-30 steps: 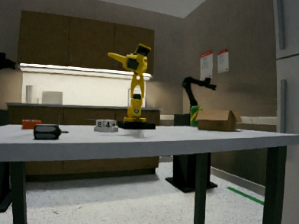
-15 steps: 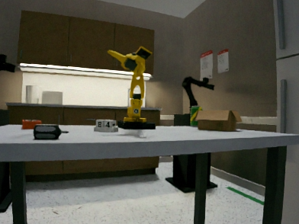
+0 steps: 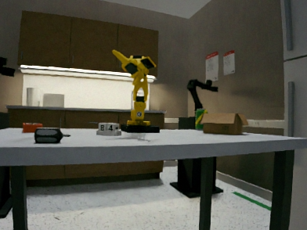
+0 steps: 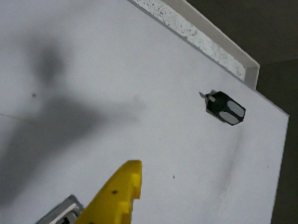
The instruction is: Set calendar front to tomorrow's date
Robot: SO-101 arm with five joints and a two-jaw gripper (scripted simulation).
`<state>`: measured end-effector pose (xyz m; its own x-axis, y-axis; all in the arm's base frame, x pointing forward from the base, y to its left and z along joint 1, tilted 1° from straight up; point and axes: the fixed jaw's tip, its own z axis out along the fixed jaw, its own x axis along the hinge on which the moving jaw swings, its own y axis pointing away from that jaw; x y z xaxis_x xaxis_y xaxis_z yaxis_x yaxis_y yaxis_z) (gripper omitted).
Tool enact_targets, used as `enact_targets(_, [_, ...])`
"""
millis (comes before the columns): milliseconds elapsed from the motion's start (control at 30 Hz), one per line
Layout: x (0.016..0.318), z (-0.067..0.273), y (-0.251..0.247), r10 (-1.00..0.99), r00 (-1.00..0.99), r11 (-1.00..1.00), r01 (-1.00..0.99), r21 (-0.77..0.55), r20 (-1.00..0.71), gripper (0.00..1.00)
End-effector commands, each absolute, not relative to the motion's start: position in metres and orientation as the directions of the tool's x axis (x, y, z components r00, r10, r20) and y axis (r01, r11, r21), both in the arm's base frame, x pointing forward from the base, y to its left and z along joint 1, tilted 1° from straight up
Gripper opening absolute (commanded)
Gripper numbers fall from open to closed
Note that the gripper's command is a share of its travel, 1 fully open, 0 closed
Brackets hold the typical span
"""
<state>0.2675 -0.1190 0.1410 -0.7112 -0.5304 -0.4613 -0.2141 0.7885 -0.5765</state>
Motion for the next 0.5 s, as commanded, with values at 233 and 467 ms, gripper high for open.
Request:
enact_targets(233, [0.240, 0.128, -0.125, -0.731, -0.649, 0.603, -0.467, -0.647, -0.213, 0.78])
enact_targets(467, [0.223, 0.120, -0.129, -0.834, -0.550, 0.449, -0.623, -0.640, -0.050, 0.72])
